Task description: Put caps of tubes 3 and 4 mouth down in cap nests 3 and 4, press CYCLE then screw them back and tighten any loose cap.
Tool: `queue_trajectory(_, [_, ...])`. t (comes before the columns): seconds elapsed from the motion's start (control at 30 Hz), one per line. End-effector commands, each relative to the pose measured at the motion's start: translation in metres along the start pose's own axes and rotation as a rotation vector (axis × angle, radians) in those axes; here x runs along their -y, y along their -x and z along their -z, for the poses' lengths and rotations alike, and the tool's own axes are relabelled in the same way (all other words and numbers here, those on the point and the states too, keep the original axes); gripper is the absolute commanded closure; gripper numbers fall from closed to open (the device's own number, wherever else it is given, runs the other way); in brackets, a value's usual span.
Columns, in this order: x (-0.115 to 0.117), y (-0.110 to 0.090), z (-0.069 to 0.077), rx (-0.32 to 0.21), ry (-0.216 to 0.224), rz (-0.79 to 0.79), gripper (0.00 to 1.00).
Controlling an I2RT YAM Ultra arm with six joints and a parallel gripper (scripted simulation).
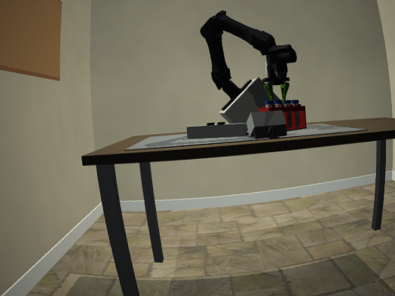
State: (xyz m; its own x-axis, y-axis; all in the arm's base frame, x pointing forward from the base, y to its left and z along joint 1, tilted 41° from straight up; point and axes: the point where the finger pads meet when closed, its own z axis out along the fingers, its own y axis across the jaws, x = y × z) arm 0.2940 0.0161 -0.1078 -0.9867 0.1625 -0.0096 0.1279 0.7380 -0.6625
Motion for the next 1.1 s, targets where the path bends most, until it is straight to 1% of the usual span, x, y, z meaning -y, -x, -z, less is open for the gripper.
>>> queue_trajectory(0.0, [-0.0016,0.0022,0.0034,0.01,0.006,-0.219,0.51])
queue_trajectory(0.07, [-0.0017,0.0022,0.0034,0.009,0.007,-0.371,0.51])
queue_trajectory(0.17, [-0.0018,0.0022,0.0034,0.009,0.007,-0.386,0.51])
queue_trajectory(0.27, [-0.0019,0.0022,0.0034,0.008,0.008,-0.624,0.51])
queue_trajectory(0.3, [-0.002,0.0022,0.0034,0.008,0.008,-0.636,0.51])
queue_trajectory(0.33, [-0.002,0.0022,0.0034,0.008,0.009,-0.719,0.51])
queue_trajectory(0.37, [-0.002,0.0022,0.0034,0.008,0.009,-0.719,0.51])
queue_trajectory(0.43, [-0.002,0.0022,0.0033,0.007,0.009,-0.867,0.51])
queue_trajectory(0.47, [-0.0021,0.0022,0.0033,0.007,0.009,-0.886,0.51])
queue_trajectory(0.8, [-0.0022,0.0021,0.0032,0.007,0.009,-0.886,0.51])
queue_trajectory(0.83, [-0.0022,0.0021,0.0032,0.007,0.009,-0.886,1.0])
queue_trajectory(1.07, [-0.0022,0.0021,0.0032,0.007,0.009,-0.886,1.0])
